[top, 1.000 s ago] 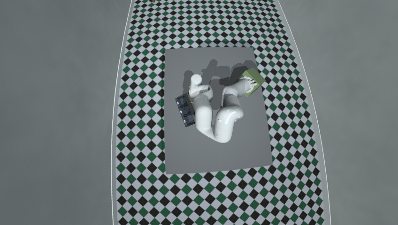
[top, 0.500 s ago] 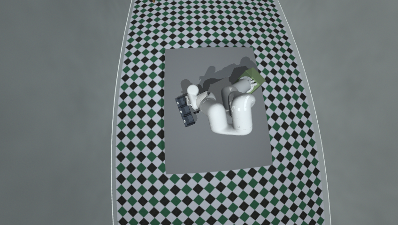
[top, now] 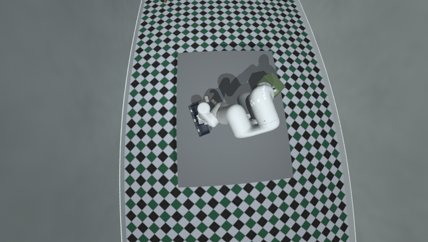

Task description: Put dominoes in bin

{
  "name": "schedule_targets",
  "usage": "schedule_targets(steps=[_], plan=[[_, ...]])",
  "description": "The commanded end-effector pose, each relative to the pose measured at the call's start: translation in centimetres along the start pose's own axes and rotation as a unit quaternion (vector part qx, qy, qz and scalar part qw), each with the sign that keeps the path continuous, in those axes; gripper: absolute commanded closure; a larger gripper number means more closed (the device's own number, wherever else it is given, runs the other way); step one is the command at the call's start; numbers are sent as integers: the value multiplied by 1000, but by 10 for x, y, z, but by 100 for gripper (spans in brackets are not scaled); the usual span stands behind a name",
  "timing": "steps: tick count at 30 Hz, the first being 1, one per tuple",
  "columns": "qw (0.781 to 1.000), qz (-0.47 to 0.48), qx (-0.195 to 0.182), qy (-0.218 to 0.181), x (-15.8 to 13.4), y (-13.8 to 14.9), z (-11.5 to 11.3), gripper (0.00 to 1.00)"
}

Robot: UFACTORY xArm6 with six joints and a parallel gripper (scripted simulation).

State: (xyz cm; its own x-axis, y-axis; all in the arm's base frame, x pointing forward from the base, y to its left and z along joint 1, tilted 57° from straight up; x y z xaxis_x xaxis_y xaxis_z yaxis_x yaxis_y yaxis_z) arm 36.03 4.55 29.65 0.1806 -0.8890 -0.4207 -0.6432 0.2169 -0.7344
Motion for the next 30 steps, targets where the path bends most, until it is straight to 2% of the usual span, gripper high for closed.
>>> schedule_targets(steps=[1,3,10,26,30], plan=[[1000,-26,-3,11,-25,-12,1,100],[1000,-26,-3,11,-25,-12,1,100],[1000,-26,-3,11,-52,-26,2,100],[1000,-26,-3,11,-50,-24,2,100],[1000,-26,-3,11,-49,-24,10,100]])
Point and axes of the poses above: the point where the finger pads meet when closed, its own z axis out along the fingers, its own y axis across the jaws, x = y × z, the point moved 2 cm from there along -z, back along the fingers, and after that the axes turned 8 degrees about z, right-handed, at the moved point
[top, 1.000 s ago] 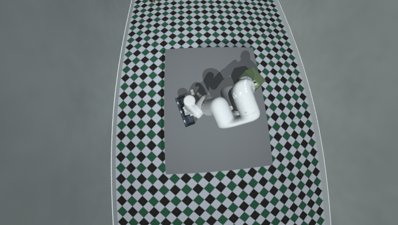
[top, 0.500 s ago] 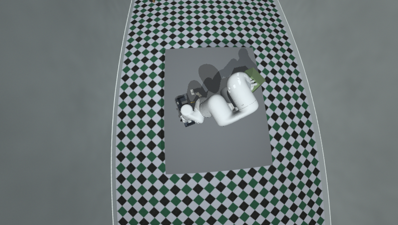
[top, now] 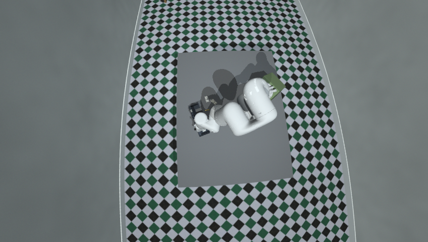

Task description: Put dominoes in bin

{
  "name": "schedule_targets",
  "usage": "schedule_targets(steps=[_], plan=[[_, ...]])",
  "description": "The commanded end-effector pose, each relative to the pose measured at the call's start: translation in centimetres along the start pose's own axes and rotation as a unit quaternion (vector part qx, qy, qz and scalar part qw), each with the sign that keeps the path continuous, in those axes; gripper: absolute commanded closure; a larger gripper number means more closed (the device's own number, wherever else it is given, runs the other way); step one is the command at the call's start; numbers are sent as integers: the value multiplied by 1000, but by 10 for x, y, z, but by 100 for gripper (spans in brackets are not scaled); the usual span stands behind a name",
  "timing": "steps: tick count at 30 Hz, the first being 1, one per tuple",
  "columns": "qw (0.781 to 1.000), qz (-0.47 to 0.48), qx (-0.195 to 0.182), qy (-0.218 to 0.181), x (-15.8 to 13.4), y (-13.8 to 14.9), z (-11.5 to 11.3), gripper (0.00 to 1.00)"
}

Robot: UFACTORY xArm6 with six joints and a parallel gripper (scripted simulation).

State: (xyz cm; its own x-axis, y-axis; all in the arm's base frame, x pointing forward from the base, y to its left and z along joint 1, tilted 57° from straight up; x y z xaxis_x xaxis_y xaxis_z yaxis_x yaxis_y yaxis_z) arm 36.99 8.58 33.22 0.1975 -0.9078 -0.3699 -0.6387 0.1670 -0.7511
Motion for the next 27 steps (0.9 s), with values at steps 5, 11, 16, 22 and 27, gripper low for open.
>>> schedule_targets(steps=[5,11,16,22,27], plan=[[1000,0,1,-1,0,-1,15,100],[1000,0,1,-1,0,-1,23,100],[1000,0,1,-1,0,-1,33,100],[1000,0,1,0,0,-1,45,100],[1000,0,1,0,0,-1,49,100]])
Point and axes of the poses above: the point where the finger pads meet when closed, its own z axis out along the fingers, its own y axis across the jaws, x = y × z, the point moved 2 cm from there along -z, back along the fingers, and after that the axes turned 8 degrees about z, right-handed, at the moved point
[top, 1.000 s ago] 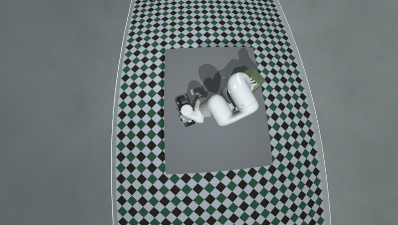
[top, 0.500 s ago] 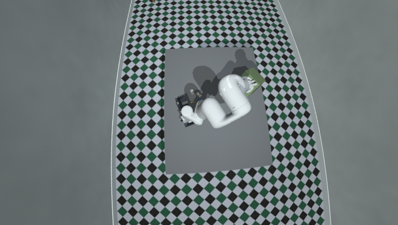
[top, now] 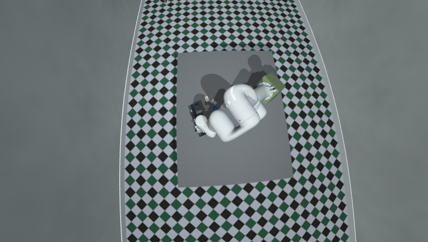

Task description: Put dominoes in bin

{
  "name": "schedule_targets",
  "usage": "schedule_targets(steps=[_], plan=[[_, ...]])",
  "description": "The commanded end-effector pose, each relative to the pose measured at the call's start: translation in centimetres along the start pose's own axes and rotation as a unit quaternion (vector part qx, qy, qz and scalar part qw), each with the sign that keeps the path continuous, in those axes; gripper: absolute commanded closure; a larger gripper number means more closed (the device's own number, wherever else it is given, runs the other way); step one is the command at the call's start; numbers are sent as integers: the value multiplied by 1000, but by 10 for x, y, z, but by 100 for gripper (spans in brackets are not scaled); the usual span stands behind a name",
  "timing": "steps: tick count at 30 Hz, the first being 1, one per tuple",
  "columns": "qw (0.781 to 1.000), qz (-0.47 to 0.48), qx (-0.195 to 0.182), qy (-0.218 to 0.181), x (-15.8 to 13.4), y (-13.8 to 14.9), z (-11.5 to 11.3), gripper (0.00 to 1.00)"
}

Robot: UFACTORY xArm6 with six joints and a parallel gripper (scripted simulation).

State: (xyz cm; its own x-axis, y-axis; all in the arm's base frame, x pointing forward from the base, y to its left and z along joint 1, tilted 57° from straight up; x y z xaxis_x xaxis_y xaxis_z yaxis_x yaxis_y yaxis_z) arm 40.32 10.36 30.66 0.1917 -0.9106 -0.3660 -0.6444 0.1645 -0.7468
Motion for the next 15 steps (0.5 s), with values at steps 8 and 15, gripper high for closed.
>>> schedule_targets(steps=[8,15], plan=[[1000,0,4,-4,1,-1,3,100],[1000,0,4,-4,1,-1,3,69]])
Point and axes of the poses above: the point where the finger pads meet when closed, its own z axis out along the fingers, its own y axis across the jaws, x = y × z, the point moved 2 cm from there along -z, back along the fingers, and after that the axes turned 8 degrees about z, right-handed, at the moved point
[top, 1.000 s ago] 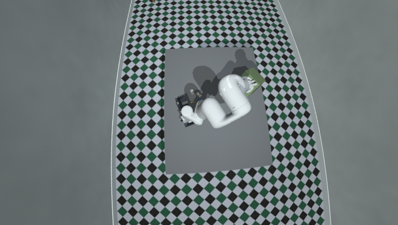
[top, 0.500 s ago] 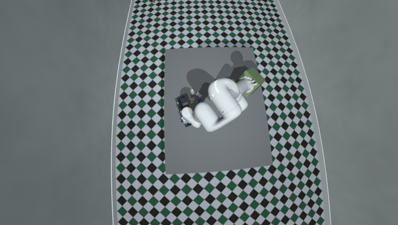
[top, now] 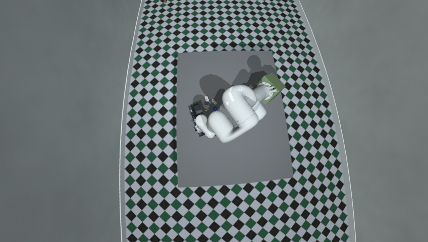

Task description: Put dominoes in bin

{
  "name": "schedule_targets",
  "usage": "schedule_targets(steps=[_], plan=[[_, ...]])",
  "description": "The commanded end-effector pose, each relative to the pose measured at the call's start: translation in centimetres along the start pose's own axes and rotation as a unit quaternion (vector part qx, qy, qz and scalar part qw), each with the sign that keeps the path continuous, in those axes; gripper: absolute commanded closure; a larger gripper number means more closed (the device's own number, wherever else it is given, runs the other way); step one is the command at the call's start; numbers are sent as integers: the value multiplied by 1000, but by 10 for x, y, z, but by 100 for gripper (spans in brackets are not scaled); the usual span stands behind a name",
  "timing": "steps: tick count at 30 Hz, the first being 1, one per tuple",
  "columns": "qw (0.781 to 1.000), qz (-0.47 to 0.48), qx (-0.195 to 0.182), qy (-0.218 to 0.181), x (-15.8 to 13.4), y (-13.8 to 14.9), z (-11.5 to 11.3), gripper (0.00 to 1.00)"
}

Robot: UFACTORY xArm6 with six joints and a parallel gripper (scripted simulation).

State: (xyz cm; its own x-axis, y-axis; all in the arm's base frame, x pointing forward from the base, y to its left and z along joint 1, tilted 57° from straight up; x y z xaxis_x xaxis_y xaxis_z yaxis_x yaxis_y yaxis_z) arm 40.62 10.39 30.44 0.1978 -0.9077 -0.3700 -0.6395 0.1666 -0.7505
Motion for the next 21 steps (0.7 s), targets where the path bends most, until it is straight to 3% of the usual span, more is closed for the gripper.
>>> schedule_targets(steps=[1,21], plan=[[1000,0,1,0,0,-1,0,69],[1000,0,1,0,0,-1,-6,69]])
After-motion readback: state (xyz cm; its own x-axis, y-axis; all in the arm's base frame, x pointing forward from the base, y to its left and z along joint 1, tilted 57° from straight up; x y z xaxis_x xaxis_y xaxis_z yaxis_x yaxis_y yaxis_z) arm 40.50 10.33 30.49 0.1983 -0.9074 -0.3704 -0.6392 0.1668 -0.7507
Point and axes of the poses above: the point where the finger pads meet when closed, its own z axis out along the fingers, its own y axis across the jaws, x = y × z, the point moved 2 cm from there along -z, back along the fingers, and after that the axes turned 8 degrees about z, right-handed, at the moved point
